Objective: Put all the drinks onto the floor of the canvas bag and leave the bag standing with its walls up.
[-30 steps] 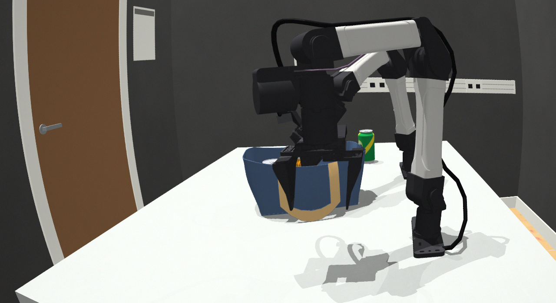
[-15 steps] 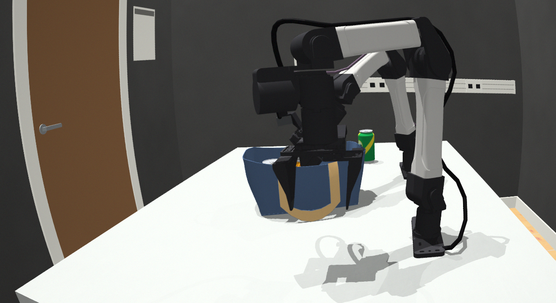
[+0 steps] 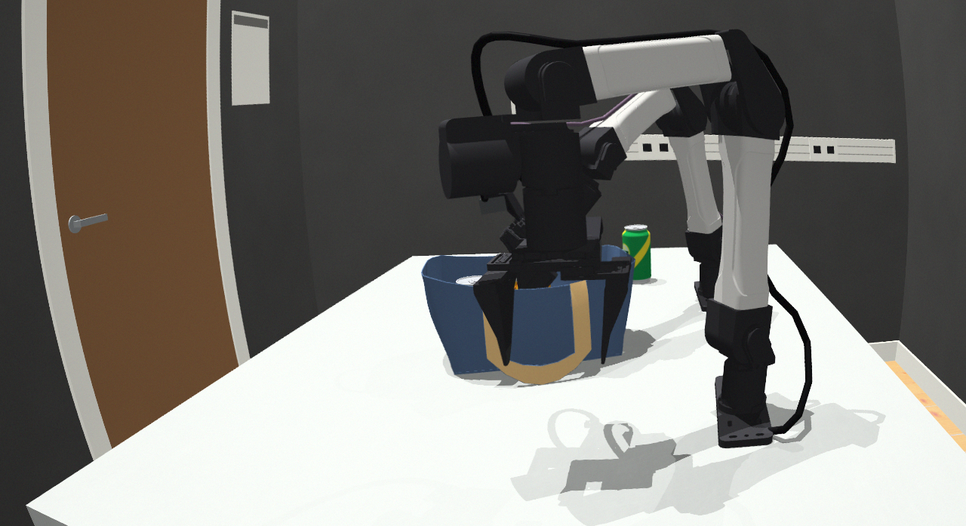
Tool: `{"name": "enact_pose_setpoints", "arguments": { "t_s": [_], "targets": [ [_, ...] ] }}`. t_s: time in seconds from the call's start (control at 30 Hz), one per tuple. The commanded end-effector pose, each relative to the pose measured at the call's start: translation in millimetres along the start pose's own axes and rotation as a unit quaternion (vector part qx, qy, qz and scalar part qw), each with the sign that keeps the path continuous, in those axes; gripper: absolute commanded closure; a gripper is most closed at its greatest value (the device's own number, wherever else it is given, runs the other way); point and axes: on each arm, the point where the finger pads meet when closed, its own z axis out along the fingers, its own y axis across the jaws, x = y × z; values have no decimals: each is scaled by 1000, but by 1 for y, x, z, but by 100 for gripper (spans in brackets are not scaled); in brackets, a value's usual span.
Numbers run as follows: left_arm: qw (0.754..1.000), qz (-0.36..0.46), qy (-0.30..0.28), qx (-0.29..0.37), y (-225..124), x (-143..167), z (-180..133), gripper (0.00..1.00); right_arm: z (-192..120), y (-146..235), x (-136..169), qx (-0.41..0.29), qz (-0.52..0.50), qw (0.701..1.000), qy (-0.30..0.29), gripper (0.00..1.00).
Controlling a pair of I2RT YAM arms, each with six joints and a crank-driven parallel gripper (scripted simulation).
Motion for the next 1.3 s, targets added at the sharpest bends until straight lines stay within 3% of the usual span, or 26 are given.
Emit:
{"name": "enact_pose_setpoints", "arguments": {
  "t_s": [0.0, 0.63, 0.67, 1.27],
  "targets": [
    [1000, -5, 1, -9, 5, 3, -7, 0, -11, 8, -19, -16, 10, 1000, -22, 11],
    [1000, -5, 1, -9, 5, 3, -7, 0, -11, 8, -19, -16, 10, 1000, -22, 9],
    [1000, -5, 1, -9, 5, 3, -7, 0, -23, 3, -24, -12, 6, 1000, -17, 9],
    [1000, -5, 1, -9, 5, 3, -7, 0, -60, 5, -53, -13, 8, 1000, -10, 9]
  ]
}}
